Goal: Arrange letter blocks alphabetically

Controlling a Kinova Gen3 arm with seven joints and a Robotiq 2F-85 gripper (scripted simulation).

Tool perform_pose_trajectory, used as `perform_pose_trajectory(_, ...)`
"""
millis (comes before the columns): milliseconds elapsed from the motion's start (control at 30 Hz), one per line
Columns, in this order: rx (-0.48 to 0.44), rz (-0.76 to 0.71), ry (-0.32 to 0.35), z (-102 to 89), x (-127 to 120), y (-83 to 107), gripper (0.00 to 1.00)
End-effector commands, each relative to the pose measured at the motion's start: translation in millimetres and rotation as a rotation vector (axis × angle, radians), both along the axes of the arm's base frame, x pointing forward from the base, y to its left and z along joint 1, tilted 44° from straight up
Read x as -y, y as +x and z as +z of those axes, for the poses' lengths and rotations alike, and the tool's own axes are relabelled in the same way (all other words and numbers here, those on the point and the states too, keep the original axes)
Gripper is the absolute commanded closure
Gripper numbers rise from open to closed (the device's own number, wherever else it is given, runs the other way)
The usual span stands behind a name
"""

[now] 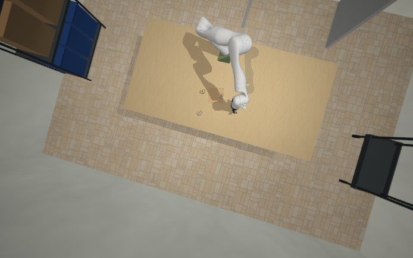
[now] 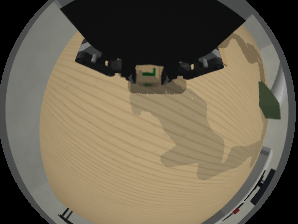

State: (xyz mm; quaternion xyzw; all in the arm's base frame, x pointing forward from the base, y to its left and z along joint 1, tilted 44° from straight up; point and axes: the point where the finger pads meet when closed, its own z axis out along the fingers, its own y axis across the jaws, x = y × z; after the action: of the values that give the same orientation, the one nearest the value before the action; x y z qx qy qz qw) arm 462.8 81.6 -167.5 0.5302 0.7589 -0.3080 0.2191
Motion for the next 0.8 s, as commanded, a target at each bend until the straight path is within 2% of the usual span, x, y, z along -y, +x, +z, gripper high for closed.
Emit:
perform_pose_trajectory(0, 0.001, 0.001, 0.002, 0.5, -1.2, 0.6, 0.54)
perform_pose_trajectory(100, 0.001, 0.001, 0.002, 0.5, -1.2, 0.6, 0.54)
perform_pose_trajectory(133, 0.001, 0.001, 0.002, 0.5, -1.2, 0.6, 0.74)
perform_pose_trajectory(767, 0.001, 0.001, 0.002, 0.5, -1.2, 0.6, 0.74)
